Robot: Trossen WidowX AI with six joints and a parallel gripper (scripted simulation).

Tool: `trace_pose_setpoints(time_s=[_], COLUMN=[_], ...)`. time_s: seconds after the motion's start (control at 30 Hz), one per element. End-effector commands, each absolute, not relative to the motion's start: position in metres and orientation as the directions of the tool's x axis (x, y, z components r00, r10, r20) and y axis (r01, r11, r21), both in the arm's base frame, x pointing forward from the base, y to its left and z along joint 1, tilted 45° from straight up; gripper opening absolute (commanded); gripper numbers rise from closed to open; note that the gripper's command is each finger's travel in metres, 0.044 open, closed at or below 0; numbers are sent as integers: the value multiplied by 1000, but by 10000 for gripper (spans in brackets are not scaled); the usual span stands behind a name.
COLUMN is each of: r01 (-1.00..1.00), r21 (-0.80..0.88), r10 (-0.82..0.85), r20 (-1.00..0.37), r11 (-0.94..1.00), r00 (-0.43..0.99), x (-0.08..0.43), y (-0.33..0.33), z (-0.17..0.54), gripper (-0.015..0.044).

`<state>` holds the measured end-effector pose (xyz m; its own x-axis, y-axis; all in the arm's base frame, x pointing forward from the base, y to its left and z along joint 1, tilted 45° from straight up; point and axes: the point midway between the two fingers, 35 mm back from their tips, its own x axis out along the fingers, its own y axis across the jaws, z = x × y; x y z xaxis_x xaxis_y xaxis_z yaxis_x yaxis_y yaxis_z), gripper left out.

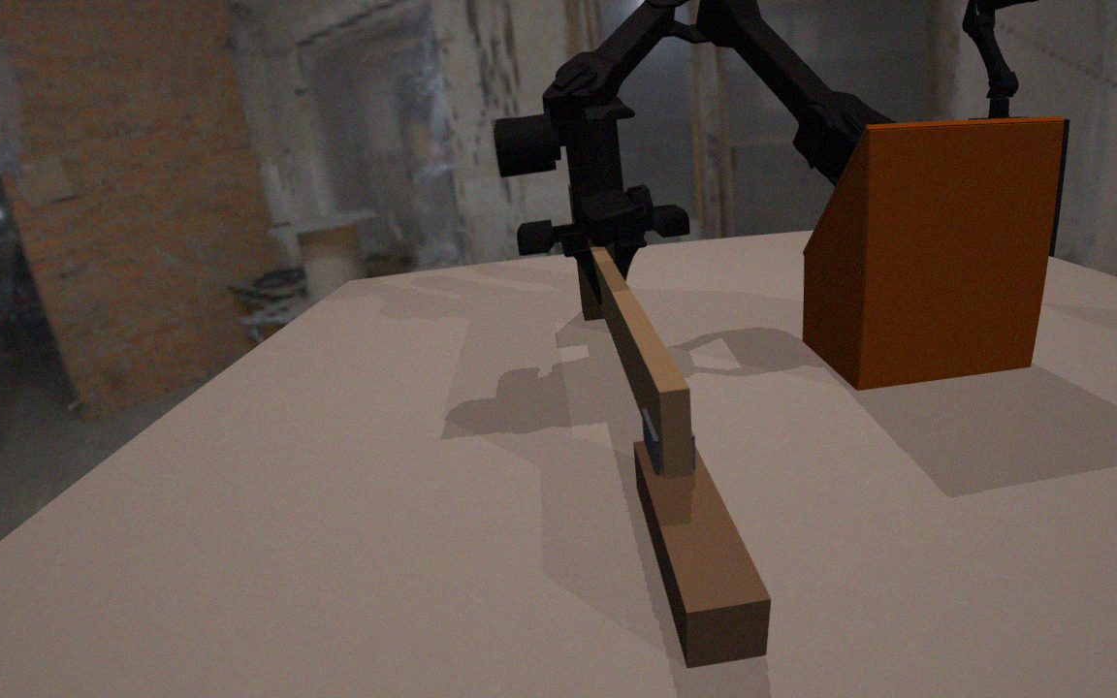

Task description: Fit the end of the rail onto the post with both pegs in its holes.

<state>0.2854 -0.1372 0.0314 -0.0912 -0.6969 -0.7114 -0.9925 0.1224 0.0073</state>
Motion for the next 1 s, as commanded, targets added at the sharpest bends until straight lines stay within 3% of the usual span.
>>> trace_pose_setpoints(time_s=[0.0,0.97], r01=[-993,-993], r21=[4,4], r10=[-698,-698], r20=[-712,-711], r11=[115,115], r00=[-84,-84], x=[287,286], y=[-137,-143], z=[33,40], gripper=[0,0])
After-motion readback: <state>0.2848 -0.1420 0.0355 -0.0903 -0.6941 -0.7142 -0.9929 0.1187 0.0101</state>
